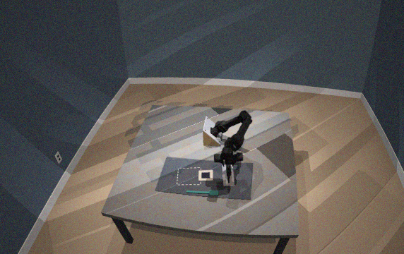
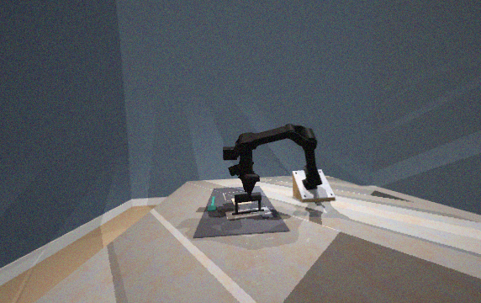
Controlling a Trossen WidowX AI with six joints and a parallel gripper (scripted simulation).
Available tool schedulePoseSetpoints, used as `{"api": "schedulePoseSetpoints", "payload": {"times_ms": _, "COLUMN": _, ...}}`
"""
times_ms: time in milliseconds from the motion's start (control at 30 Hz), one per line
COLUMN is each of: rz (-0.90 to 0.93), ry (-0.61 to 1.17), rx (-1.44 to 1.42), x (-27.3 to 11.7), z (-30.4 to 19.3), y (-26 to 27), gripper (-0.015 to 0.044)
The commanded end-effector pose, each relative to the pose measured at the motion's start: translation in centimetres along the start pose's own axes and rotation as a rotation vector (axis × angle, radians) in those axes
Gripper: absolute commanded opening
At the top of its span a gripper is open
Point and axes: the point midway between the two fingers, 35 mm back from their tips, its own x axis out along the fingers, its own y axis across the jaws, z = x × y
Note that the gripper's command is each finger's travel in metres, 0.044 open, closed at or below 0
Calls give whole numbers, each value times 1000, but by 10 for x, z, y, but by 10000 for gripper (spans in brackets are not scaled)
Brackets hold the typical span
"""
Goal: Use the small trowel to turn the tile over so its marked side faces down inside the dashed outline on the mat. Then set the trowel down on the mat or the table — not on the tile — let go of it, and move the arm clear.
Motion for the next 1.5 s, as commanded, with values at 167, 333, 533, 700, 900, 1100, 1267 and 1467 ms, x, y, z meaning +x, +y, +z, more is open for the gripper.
{"api": "schedulePoseSetpoints", "payload": {"times_ms": 167, "rz": 2, "ry": 2, "rx": 5, "x": 16, "z": -1, "y": 1, "gripper": 270}}
{"api": "schedulePoseSetpoints", "payload": {"times_ms": 333, "rz": 3, "ry": 2, "rx": 5, "x": 24, "z": -1, "y": 1, "gripper": 270}}
{"api": "schedulePoseSetpoints", "payload": {"times_ms": 533, "rz": 3, "ry": 2, "rx": 5, "x": 25, "z": -1, "y": 1, "gripper": 165}}
{"api": "schedulePoseSetpoints", "payload": {"times_ms": 700, "rz": 3, "ry": 2, "rx": 5, "x": 25, "z": -1, "y": 1, "gripper": 132}}
{"api": "schedulePoseSetpoints", "payload": {"times_ms": 900, "rz": 3, "ry": 2, "rx": 5, "x": 25, "z": -1, "y": 1, "gripper": 130}}
{"api": "schedulePoseSetpoints", "payload": {"times_ms": 1100, "rz": 3, "ry": 2, "rx": 5, "x": 25, "z": -1, "y": 1, "gripper": 130}}
{"api": "schedulePoseSetpoints", "payload": {"times_ms": 1267, "rz": 3, "ry": 2, "rx": 5, "x": 25, "z": -1, "y": 1, "gripper": 130}}
{"api": "schedulePoseSetpoints", "payload": {"times_ms": 1467, "rz": 3, "ry": 2, "rx": -97, "x": 25, "z": -1, "y": 1, "gripper": 130}}
